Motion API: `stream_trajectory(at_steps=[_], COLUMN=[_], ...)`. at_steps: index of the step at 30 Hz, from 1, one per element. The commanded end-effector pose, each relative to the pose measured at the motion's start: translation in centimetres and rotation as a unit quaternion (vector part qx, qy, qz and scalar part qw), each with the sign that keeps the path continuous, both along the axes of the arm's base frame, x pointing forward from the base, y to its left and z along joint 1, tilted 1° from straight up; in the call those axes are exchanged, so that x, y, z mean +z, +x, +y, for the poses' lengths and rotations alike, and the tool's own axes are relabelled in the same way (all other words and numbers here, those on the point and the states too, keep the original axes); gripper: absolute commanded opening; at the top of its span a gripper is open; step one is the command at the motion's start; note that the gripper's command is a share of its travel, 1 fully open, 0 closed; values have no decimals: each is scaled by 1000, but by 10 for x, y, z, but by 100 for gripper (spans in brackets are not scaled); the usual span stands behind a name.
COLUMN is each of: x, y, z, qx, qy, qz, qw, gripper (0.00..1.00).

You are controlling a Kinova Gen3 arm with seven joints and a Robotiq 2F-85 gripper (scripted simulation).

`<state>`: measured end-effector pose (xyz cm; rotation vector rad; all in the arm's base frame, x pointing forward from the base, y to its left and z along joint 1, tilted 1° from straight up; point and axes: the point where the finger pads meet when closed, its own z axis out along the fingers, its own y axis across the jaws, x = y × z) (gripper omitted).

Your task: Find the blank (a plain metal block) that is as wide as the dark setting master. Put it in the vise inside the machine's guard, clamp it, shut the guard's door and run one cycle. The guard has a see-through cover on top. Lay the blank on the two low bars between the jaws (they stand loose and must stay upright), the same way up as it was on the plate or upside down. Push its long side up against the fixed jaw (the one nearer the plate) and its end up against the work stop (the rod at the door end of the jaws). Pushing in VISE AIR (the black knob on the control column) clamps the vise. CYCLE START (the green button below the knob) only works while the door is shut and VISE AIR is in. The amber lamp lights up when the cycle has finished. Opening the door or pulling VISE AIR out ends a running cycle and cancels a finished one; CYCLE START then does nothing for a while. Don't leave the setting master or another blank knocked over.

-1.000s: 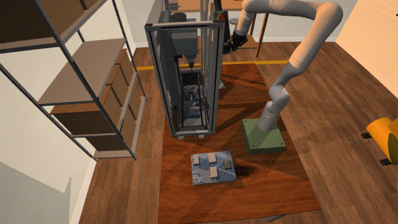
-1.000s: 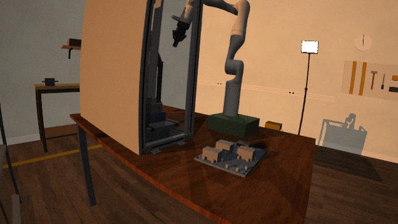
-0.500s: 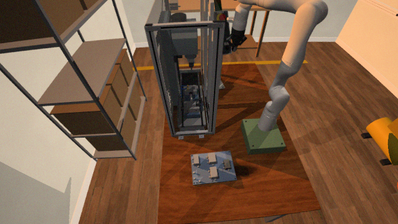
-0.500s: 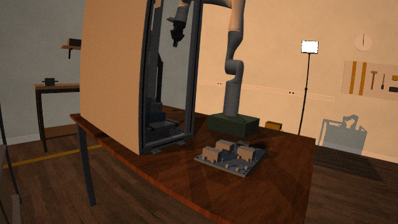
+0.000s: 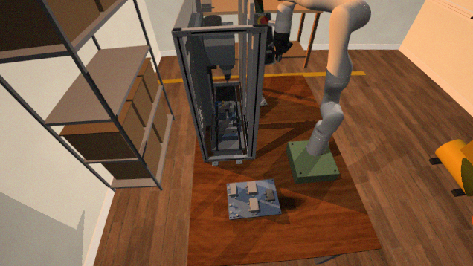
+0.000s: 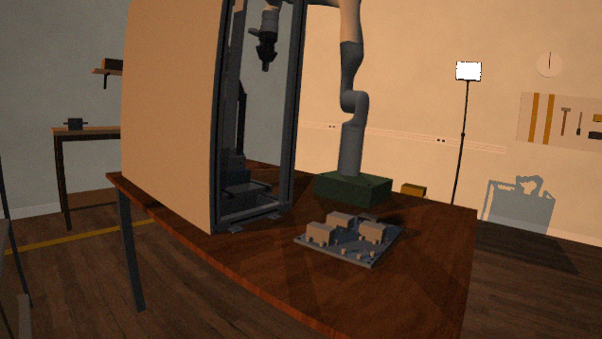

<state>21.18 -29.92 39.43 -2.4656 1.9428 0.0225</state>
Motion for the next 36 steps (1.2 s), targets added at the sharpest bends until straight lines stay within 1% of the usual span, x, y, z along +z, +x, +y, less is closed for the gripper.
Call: stream_trajectory(at_steps=[1, 2, 4, 7, 19, 21, 24, 36], x=[0, 0, 1, 1, 1, 1, 1, 1], y=[0, 0, 0, 0, 0, 0, 0, 0], z=[0, 0, 0, 0, 0, 0, 0, 0], qx=[0, 0, -46, -115, -115, -160, -228, -228], qy=[0, 0, -1, -1, -1, -2, -2, -2], qz=[0, 0, 0, 1, 1, 1, 2, 2], qw=[1000, 1000, 999, 993, 993, 987, 974, 974], gripper=[10, 10, 10, 10, 10, 10, 10, 10])
